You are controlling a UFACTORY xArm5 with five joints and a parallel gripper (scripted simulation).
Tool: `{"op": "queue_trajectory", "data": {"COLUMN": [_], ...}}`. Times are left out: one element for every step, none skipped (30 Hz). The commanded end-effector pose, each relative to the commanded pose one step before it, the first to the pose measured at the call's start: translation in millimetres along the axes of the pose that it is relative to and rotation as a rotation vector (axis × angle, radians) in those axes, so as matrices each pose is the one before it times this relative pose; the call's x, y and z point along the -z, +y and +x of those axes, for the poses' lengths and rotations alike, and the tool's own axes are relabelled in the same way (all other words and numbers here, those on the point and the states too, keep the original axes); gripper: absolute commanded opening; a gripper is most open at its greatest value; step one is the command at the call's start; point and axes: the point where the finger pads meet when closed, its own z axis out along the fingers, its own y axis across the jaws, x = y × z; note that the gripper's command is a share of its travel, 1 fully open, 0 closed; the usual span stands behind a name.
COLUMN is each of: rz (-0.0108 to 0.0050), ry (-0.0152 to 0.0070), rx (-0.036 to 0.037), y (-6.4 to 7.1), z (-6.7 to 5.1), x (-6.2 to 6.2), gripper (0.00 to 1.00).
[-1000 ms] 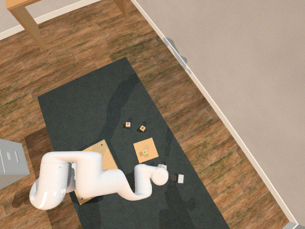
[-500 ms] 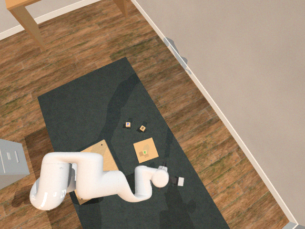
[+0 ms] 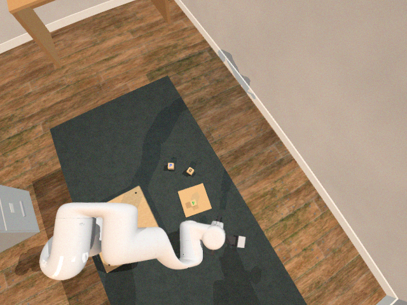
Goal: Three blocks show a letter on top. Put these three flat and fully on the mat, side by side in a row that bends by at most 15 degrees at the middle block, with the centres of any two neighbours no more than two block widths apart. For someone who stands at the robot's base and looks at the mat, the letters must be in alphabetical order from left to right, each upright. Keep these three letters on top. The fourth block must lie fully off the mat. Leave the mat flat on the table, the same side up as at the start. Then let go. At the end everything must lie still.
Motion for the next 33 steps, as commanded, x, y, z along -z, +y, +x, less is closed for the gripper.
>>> {"op": "queue_trajectory", "data": {"rz": [0.00108, 0.0, 0.0, 0.0, 0.0, 0.0, 0.0, 0.0, 0.0, 0.0, 0.0, 0.0, 0.0, 0.0, 0.0, 0.0, 0.0, 0.0, 0.00018, 0.00095, 0.00174, 0.00044, 0.00038, 0.00053, 0.0, 0.0, 0.0013, 0.00022, 0.00021, 0.00025, 0.00022, 0.00016, 0.00009], "ry": [0.00384, 0.0, 0.0, 0.0, 0.0, 0.0, 0.0, 0.0, 0.0, 0.0, 0.0, 0.0, 0.0, 0.0, 0.0, 0.0, 0.0, 0.0, -0.00166, -0.00927, -0.01888, -0.00532, -0.00488, -0.00719, 0.0, 0.0, -0.02163, -0.00457, -0.00506, -0.00695, -0.00755, -0.00751, -0.00706], "rx": [0.0, 0.0, 0.0, 0.0, 0.0, 0.0, 0.0, 0.0, 0.0, 0.0, 0.0, 0.0, 0.0, 0.0, 0.0, 0.0, 0.0, 0.0, 0.00678, 0.03814, 0.07854, 0.02235, 0.02056, 0.03044, 0.0, 0.0, 0.09246, 0.01966, 0.02183, 0.03009, 0.03282, 0.03272, 0.03086], "y": [-0.4, 0.0, 0.0, 0.0, 0.0, 0.0, 0.0, 0.0, 0.0, 0.0, 0.0, 0.0, 0.0, 0.0, 0.0, 0.0, 0.0, 0.0, -1.79, -9.96, -20.11, -5.82, -5.34, -7.86, 0.0, 0.0, -23.22, -5.04, -5.58, -7.64, -8.3, -8.25, -7.75], "z": [1.42, 0.0, 0.0, 0.0, 0.0, 0.0, 0.0, 0.0, 0.0, 0.0, 0.0, 0.0, 0.0, 0.0, 0.0, 0.0, 0.0, 0.0, -1.28, -7.27, -15.02, -4.05, -3.69, -5.44, 0.0, 0.0, -16.82, -3.33, -3.68, -5.05, -5.44, -5.36, -4.98], "x": [1.35, 0.0, 0.0, 0.0, 0.0, 0.0, 0.0, 0.0, 0.0, 0.0, 0.0, 0.0, 0.0, 0.0, 0.0, 0.0, 0.0, 0.0, 0.58, 3.27, 6.6, 1.79, 1.63, 2.38, 0.0, 0.0, 7.07, 1.42, 1.55, 2.1, 2.24, 2.17, 2.0], "gripper": [1.0, 1.0, 1.0, 1.0, 1.0, 1.0, 1.0, 1.0, 1.0, 1.0, 1.0, 1.0, 1.0, 1.0, 1.0, 1.0, 1.0, 1.0, 1.0, 1.0, 1.0, 1.0, 1.0, 1.0, 1.0, 1.0, 1.0, 1.0, 1.0, 1.0, 1.0, 1.0, 1.0]}}
